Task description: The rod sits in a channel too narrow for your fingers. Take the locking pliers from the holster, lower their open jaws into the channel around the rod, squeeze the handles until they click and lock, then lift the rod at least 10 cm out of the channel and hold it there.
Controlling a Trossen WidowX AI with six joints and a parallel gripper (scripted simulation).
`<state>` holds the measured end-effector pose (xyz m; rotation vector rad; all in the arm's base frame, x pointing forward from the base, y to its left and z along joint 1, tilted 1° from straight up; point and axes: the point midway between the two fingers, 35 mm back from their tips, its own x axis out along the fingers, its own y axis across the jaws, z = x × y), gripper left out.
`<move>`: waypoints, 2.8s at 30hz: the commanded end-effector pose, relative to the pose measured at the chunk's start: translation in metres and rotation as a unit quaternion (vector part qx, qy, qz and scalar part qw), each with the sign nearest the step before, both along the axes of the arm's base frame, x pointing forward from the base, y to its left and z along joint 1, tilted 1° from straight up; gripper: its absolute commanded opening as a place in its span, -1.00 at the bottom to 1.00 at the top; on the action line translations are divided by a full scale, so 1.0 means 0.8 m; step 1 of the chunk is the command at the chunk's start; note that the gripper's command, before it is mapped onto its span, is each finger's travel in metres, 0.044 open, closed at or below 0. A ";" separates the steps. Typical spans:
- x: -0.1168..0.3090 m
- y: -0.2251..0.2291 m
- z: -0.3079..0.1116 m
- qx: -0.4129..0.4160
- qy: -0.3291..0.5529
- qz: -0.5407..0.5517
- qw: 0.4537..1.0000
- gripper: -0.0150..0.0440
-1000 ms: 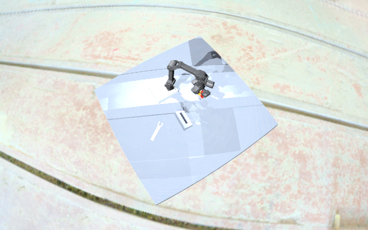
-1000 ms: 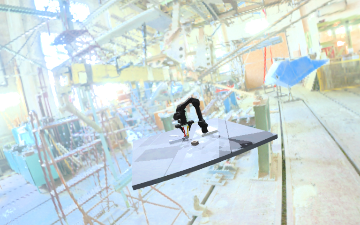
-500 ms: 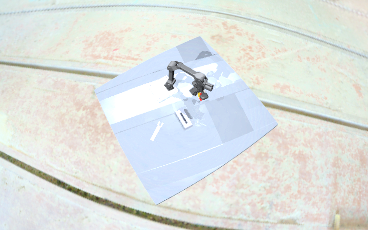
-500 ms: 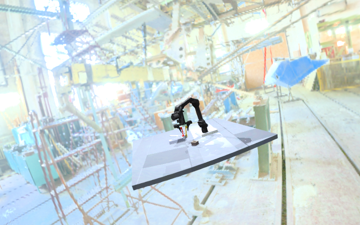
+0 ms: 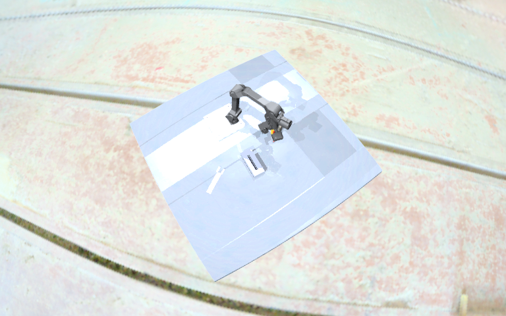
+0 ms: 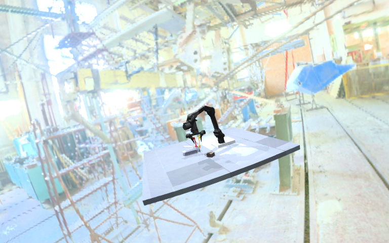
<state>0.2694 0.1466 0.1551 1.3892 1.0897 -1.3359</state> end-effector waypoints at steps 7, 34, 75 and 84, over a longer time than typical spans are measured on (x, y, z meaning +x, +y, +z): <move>0.011 -0.015 0.002 0.005 0.000 -0.059 0.998 0.58; 0.038 -0.060 0.004 0.011 0.000 -0.212 0.977 0.58; 0.066 -0.137 0.006 0.019 -0.002 -0.432 0.902 0.58; 0.070 -0.155 0.007 0.021 -0.002 -0.478 0.878 0.58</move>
